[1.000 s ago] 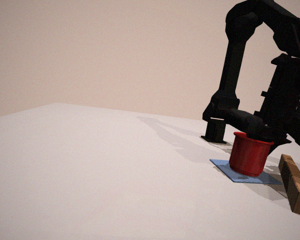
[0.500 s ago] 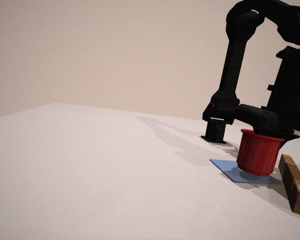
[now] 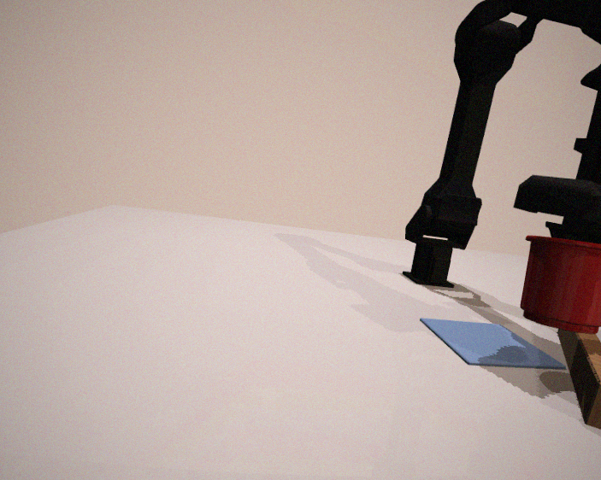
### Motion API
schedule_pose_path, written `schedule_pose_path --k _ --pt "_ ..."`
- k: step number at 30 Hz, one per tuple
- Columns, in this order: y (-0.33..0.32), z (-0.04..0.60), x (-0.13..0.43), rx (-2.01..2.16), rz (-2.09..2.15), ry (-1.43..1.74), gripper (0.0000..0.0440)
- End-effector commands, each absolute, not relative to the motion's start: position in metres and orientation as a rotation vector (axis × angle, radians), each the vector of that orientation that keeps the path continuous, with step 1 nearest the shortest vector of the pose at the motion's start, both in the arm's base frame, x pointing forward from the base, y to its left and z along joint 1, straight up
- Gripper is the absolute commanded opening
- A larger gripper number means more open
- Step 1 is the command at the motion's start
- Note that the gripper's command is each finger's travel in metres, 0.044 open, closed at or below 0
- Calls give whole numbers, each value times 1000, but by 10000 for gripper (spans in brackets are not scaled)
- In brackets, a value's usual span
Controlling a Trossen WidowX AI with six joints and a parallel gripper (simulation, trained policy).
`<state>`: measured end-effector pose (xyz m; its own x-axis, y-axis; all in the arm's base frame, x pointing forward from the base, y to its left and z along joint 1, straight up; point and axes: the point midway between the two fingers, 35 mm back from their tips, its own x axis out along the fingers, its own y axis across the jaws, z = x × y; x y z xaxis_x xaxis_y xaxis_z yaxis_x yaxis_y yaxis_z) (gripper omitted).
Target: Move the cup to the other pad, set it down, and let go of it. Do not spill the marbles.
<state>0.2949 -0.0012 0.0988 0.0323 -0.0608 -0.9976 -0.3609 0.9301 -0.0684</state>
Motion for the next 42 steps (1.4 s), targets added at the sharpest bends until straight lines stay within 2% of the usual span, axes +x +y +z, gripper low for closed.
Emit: schedule_pose_path --k 1,21,42 --pt "9 108 305 -346 251 1498 0" --pt "76 114 341 -392 319 1364 0" --pt "116 65 340 -409 324 1354 15"
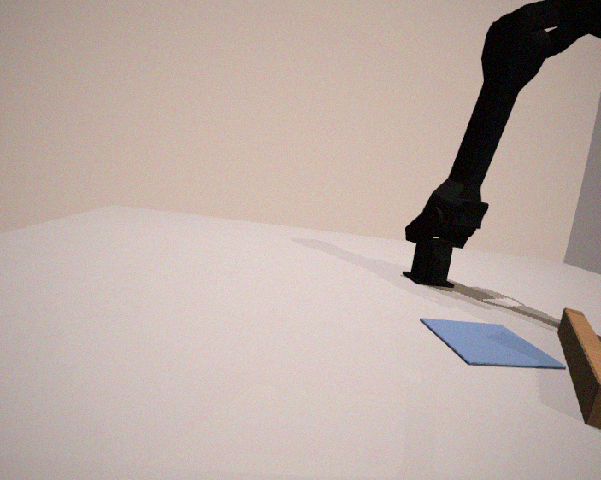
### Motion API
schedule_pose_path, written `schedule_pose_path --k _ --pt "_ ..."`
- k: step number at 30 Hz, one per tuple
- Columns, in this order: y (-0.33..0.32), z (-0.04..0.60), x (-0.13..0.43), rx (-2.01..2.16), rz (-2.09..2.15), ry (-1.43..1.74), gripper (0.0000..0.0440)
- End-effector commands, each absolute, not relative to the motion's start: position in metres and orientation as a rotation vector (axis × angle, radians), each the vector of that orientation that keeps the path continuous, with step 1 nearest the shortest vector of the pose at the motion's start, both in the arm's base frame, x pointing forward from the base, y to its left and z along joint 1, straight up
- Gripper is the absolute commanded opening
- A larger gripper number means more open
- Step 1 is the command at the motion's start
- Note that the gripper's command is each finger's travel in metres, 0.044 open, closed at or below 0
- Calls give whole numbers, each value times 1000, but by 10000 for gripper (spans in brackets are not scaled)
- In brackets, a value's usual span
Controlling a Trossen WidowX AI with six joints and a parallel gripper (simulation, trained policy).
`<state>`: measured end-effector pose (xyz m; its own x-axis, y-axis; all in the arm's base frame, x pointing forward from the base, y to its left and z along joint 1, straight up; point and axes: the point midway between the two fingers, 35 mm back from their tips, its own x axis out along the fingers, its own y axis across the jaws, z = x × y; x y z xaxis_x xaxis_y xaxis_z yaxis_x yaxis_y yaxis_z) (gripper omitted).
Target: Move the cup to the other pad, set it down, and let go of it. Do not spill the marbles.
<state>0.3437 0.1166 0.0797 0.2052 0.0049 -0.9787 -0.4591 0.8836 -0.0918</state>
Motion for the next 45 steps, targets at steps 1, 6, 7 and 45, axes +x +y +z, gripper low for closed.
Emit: schedule_pose_path --k 1,6,7,45 --pt "116 62 339 -409 322 1355 19" --pt "113 54 338 -402 315 1355 53" --pt "113 54 338 -399 314 1353 59" --pt "106 135 328 -255 350 1147 192"
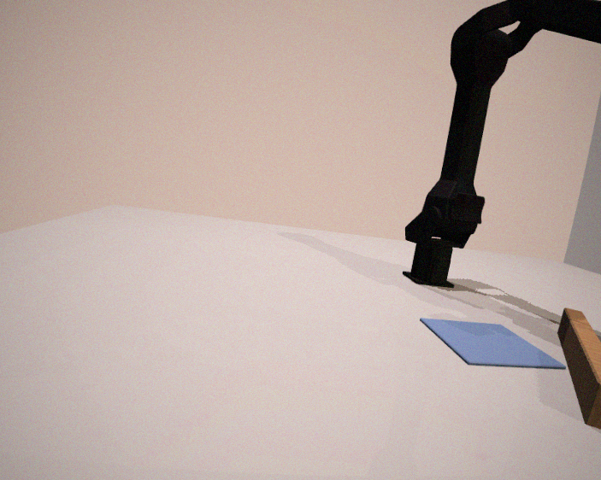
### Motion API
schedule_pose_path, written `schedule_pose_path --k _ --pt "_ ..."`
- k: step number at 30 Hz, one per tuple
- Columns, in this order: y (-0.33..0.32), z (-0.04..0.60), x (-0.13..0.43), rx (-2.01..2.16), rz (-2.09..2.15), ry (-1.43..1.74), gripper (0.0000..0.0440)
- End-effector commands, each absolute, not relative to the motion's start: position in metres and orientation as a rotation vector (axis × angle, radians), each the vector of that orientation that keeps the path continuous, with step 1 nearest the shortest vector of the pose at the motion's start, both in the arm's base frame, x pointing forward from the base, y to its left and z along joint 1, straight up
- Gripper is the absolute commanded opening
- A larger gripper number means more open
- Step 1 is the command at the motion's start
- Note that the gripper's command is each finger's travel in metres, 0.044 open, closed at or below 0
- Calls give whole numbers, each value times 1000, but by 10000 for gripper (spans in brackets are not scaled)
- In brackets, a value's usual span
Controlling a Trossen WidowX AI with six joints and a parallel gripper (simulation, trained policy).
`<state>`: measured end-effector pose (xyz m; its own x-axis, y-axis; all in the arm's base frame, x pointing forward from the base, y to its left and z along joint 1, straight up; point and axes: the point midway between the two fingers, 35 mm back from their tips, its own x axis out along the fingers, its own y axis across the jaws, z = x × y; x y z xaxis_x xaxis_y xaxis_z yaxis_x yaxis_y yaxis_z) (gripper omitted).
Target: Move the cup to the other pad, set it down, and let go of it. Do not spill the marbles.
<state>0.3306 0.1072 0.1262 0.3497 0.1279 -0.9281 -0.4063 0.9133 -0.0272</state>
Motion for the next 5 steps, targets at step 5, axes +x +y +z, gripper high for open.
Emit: schedule_pose_path --k 5 --pt "104 151 330 -243 343 1105 274"
